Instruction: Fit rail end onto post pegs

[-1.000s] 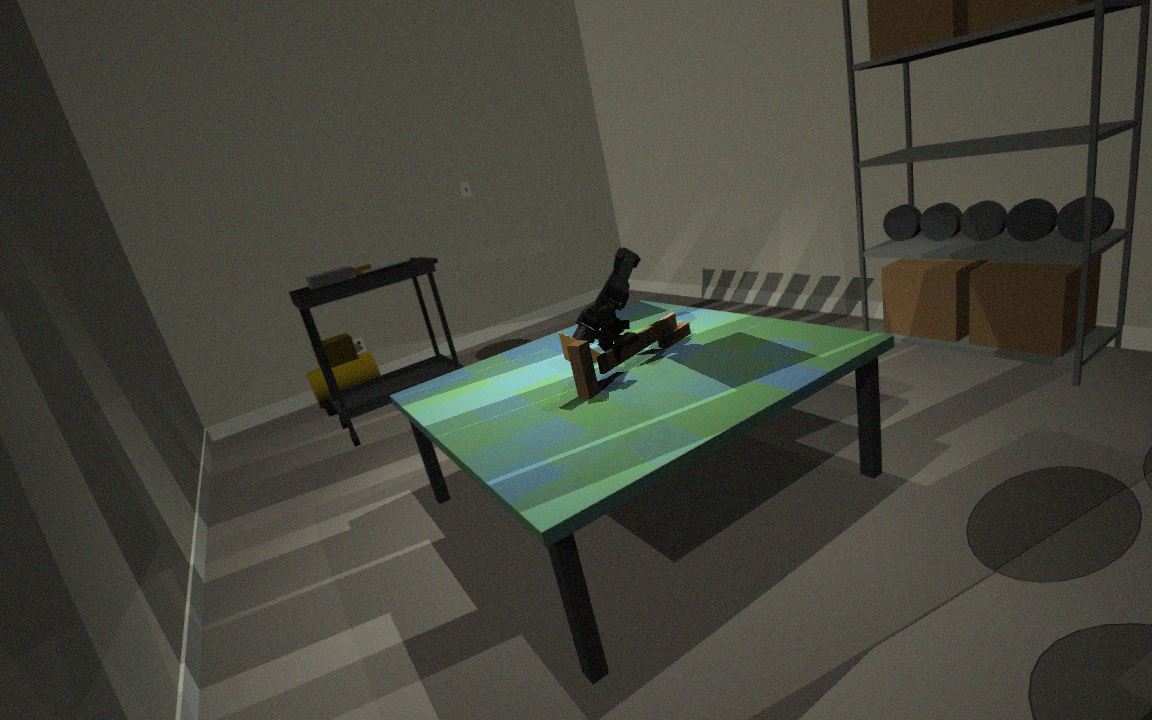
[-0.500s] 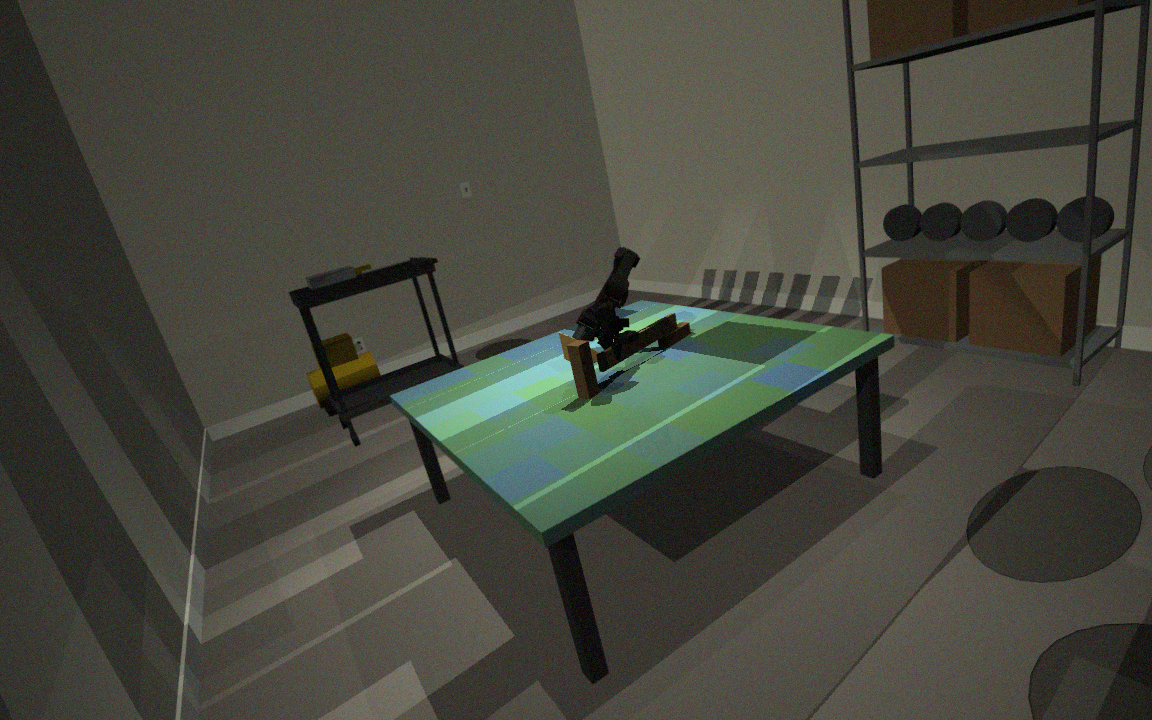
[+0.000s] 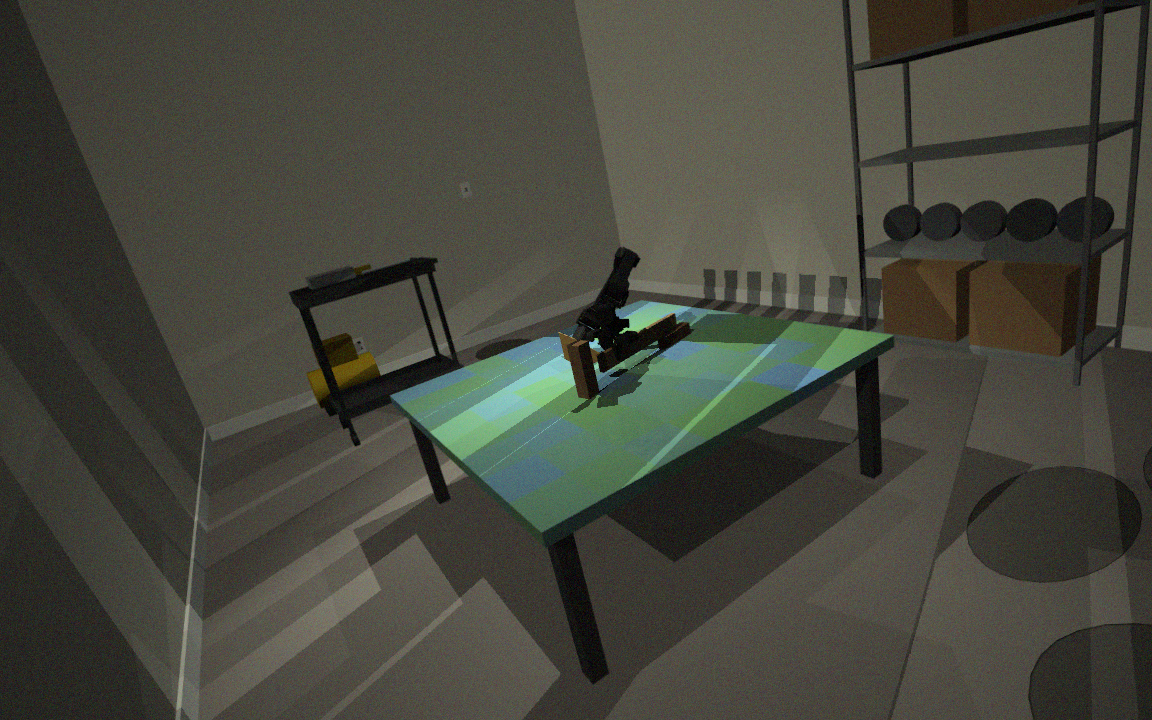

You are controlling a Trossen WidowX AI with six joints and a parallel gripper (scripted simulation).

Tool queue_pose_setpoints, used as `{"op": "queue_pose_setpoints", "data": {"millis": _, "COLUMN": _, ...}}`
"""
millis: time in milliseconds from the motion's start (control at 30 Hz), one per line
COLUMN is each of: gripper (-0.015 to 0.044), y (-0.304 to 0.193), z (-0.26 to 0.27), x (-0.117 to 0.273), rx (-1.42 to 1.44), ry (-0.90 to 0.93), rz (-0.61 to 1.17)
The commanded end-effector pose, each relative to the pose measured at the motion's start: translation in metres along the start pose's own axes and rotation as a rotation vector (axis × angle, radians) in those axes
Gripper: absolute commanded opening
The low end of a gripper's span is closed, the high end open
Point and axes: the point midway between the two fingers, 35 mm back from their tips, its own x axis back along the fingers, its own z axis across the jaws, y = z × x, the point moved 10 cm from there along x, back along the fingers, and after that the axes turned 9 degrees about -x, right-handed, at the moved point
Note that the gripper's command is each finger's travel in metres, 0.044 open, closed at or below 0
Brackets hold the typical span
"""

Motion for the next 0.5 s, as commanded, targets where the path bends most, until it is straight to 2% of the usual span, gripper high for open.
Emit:
{"op": "queue_pose_setpoints", "data": {"millis": 0, "gripper": 0.0, "y": -0.0003, "z": 0.0005, "x": 0.0014, "rx": -0.003, "ry": -0.003, "rz": 0.003}}
{"op": "queue_pose_setpoints", "data": {"millis": 467, "gripper": 0.0, "y": -0.0004, "z": 0.0015, "x": 0.0015, "rx": -0.003, "ry": -0.003, "rz": 0.003}}
